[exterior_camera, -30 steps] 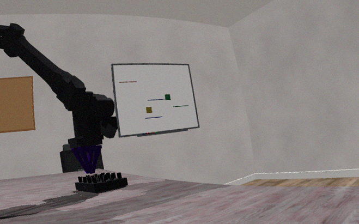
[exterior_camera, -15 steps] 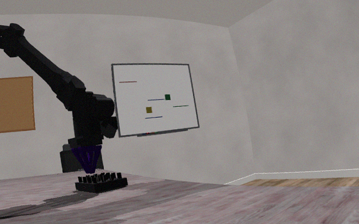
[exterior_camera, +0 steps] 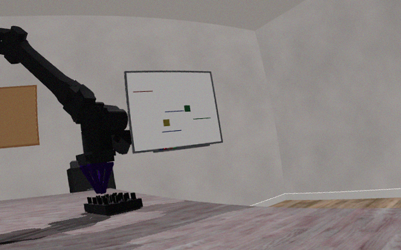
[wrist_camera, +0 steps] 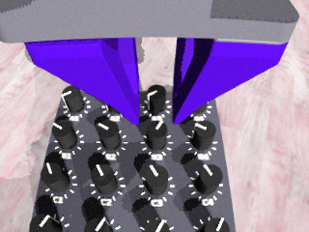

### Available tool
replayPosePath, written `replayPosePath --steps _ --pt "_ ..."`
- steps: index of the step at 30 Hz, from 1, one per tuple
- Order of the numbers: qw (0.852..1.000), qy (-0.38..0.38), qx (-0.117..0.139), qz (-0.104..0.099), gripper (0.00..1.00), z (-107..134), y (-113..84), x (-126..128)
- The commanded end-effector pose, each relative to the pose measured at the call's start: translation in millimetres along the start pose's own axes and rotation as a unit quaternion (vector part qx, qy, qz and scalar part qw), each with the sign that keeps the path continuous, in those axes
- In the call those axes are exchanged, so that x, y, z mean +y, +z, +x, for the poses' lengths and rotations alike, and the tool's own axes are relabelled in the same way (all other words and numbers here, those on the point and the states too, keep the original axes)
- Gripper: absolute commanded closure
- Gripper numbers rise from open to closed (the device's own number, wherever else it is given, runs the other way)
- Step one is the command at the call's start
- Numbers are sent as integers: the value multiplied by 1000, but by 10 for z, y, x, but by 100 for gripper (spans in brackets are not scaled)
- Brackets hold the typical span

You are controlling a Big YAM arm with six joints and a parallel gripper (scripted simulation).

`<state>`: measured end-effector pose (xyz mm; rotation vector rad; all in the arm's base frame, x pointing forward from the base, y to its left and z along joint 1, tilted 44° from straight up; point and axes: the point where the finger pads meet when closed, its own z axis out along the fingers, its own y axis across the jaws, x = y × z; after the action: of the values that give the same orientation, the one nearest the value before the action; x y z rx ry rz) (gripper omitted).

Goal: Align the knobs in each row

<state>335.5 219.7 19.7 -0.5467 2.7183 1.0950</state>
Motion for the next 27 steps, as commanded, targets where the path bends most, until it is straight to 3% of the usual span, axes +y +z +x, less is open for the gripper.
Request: replayPosePath --steps 1,27 --pt "1000 -8 -7 0 81 -95 -18 60" --pt "1000 -8 -7 0 81 -110 -22 63"
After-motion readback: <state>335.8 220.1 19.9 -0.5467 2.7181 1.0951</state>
